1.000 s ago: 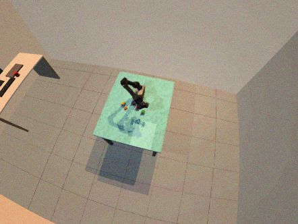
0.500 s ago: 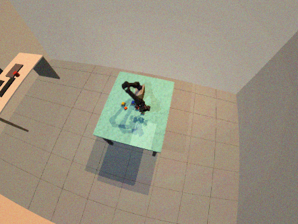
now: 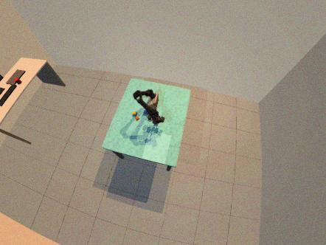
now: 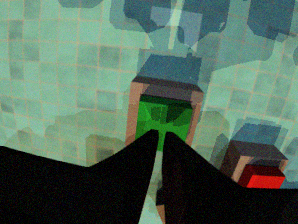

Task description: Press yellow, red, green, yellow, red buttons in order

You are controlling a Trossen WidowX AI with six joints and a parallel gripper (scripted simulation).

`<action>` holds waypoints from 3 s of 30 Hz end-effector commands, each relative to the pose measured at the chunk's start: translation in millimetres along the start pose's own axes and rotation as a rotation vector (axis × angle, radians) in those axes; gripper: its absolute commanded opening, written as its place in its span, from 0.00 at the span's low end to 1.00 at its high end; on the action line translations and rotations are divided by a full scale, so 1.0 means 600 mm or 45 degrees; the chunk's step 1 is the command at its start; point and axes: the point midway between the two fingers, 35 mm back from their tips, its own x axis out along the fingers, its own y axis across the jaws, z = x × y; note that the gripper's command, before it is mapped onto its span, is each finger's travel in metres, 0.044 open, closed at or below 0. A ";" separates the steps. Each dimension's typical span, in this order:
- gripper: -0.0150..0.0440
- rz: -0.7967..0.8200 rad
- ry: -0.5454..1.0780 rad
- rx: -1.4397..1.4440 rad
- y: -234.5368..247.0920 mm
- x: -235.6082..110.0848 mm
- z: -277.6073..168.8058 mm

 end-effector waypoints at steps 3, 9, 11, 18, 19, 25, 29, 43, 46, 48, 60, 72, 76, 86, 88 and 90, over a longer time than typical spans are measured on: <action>0.29 -0.007 -0.004 -0.005 -0.001 0.020 0.000; 0.29 -0.008 -0.004 -0.005 -0.002 0.034 -0.001; 0.29 -0.008 -0.004 -0.005 -0.002 0.035 -0.001; 0.29 -0.008 -0.004 -0.005 -0.002 0.035 -0.001; 0.29 -0.008 -0.004 -0.005 -0.002 0.035 -0.001; 0.29 -0.008 -0.004 -0.005 -0.002 0.035 -0.001; 0.29 -0.002 -0.003 0.000 0.000 0.029 0.000; 0.29 -0.003 -0.003 -0.005 0.001 -0.127 -0.001; 0.29 -0.003 -0.003 -0.005 0.001 -0.127 -0.001; 0.29 -0.003 -0.003 -0.005 0.001 -0.127 -0.001; 0.29 0.061 -0.006 -0.015 -0.272 -0.135 0.026; 0.29 -0.021 -0.001 -0.008 -0.500 -0.131 -0.086; 0.29 -0.021 -0.001 -0.008 -0.500 -0.131 -0.086; 0.29 -0.025 -0.001 -0.008 -0.503 -0.028 -0.087; 0.29 -0.025 -0.001 -0.008 -0.503 -0.028 -0.087; 0.29 -0.025 -0.001 -0.008 -0.503 -0.028 -0.087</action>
